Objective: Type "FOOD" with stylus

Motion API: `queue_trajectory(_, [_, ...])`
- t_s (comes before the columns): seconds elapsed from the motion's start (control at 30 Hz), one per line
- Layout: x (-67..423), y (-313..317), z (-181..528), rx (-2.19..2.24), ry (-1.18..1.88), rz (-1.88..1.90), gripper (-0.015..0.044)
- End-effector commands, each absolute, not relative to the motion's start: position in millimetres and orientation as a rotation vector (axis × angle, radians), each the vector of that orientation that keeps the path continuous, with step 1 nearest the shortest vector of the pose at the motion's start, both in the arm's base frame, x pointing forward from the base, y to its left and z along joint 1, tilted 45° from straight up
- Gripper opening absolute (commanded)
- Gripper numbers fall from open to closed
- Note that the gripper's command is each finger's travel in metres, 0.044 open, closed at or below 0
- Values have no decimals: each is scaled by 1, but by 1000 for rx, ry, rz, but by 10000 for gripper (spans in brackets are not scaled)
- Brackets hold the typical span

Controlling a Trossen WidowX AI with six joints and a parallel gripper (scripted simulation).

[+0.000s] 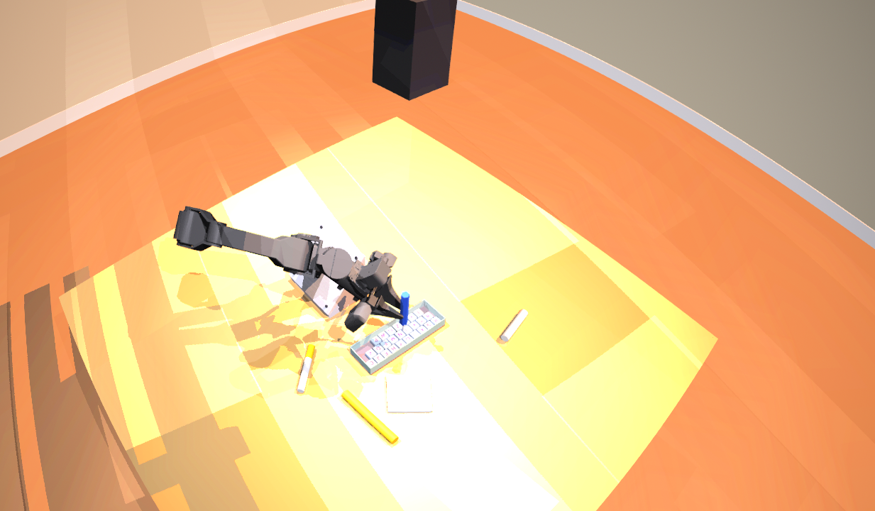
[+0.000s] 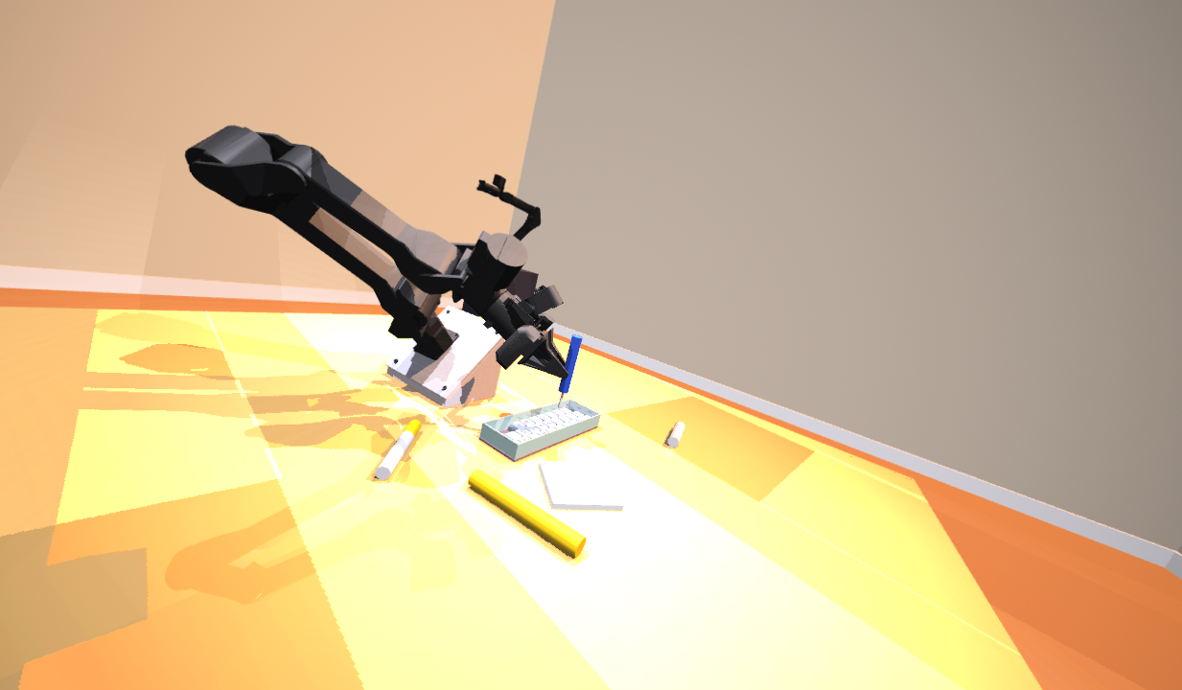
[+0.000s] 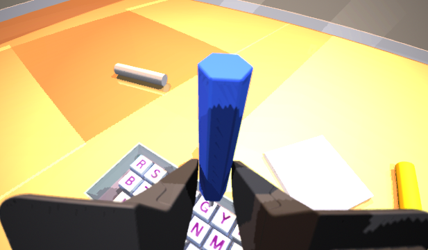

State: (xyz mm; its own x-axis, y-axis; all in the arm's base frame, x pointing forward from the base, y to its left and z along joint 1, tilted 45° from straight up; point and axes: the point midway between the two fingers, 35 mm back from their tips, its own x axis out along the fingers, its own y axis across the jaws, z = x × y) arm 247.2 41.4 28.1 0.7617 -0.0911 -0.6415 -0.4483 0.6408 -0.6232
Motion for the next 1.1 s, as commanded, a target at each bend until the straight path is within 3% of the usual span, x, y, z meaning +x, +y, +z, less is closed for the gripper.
queue_trajectory(0.0, [251,48,23,-863,689,219,0])
queue_trajectory(0.87, [255,51,-8,-864,682,215,0])
queue_trajectory(0.97, [255,50,-9,-864,683,215,79])
queue_trajectory(1.07, [255,48,-10,-864,683,215,81])
